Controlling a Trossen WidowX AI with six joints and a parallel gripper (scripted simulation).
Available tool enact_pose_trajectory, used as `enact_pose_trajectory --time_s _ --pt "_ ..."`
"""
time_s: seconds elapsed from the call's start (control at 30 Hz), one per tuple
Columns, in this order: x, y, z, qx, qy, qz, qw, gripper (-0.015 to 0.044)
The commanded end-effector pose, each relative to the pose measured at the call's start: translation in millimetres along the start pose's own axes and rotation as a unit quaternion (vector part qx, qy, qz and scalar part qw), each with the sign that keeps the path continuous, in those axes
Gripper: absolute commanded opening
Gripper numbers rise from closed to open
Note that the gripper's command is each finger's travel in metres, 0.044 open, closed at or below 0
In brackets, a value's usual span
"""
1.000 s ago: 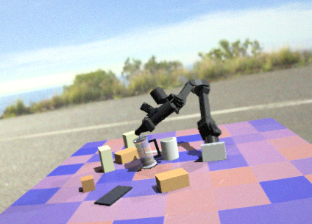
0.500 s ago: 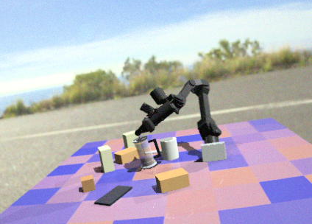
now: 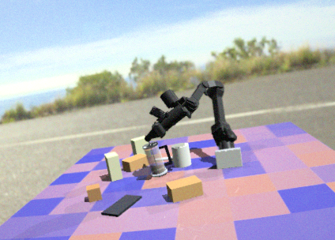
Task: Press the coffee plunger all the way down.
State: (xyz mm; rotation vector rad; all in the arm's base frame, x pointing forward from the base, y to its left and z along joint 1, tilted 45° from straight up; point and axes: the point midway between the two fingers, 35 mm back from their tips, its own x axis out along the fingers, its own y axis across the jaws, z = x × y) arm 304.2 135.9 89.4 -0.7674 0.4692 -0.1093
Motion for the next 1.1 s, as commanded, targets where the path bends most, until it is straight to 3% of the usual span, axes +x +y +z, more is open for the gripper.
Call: enact_pose_trajectory --time_s 0.0,0.3,0.5,0.73,1.07 --pt "0.1 0.1 0.0 0.000 0.000 0.001 1.000 0.0219" --pt "0.1 0.1 0.0 0.000 0.000 0.001 1.000 0.0440" --pt "-10.0 2.5 13.1 -0.001 0.004 0.004 1.000 0.0440" --pt "-57.1 -3.5 55.9 -0.010 0.007 0.003 1.000 0.0440" --pt "-58.1 -3.6 56.1 -0.010 0.007 0.003 1.000 0.0440"
